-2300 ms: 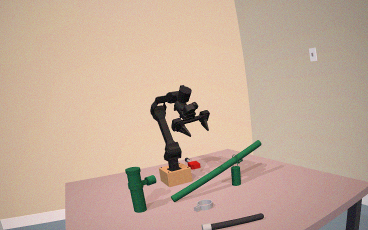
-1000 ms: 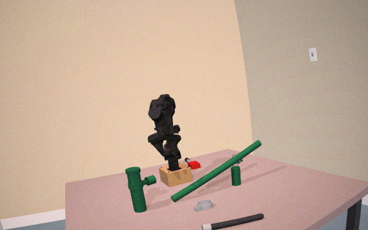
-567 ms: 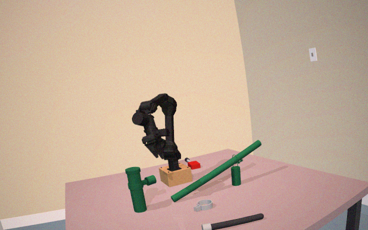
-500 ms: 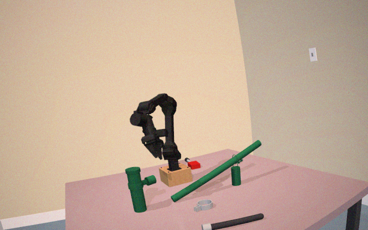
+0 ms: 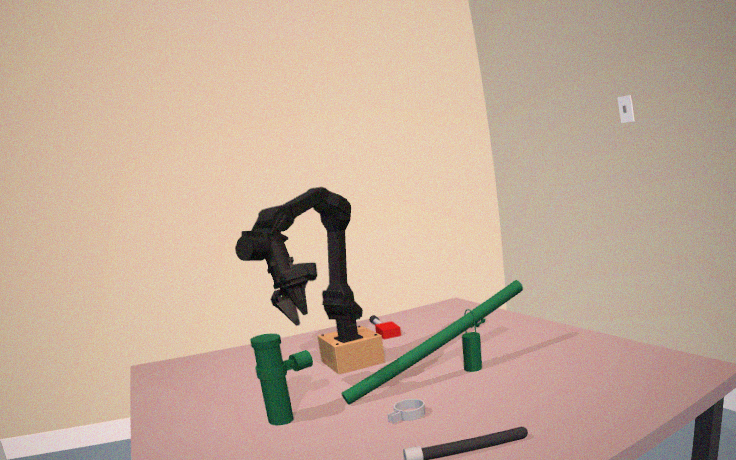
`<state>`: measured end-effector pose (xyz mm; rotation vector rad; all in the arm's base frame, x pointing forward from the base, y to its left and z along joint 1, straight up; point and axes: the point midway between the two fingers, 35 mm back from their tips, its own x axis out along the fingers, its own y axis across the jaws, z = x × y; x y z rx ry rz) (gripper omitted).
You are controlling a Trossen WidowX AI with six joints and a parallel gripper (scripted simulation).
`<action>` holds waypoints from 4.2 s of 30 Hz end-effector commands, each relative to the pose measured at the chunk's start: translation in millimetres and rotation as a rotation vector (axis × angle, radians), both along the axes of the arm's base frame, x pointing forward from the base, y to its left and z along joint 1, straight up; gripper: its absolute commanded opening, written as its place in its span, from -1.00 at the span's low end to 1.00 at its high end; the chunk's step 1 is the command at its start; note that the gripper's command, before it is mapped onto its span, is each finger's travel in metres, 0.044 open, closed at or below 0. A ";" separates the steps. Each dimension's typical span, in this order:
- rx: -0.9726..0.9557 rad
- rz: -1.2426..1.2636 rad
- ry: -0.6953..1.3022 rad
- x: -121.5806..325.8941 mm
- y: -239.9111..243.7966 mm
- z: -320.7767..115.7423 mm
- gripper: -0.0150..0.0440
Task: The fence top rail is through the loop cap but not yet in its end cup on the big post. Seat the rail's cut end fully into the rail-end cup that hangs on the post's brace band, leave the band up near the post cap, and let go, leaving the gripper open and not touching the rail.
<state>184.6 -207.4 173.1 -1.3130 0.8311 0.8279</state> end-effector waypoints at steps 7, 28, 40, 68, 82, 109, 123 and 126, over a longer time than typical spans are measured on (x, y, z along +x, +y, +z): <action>-0.097 0.238 -0.045 -11.5 -16.6 -4.8 1.00; -0.097 0.238 -0.045 -9.7 -18.0 -63.1 1.00; -0.097 0.239 -0.045 0.2 -18.3 -79.6 1.00; -0.097 0.238 -0.048 23.0 -12.9 -119.1 1.00; -0.097 0.238 -0.048 24.1 -12.4 -121.1 0.38; -0.098 0.110 -0.046 36.0 -10.9 -120.9 -0.49; -0.098 0.008 -0.044 45.5 -10.7 -120.7 -0.49; -0.098 -0.003 -0.044 46.5 -10.7 -120.6 -0.49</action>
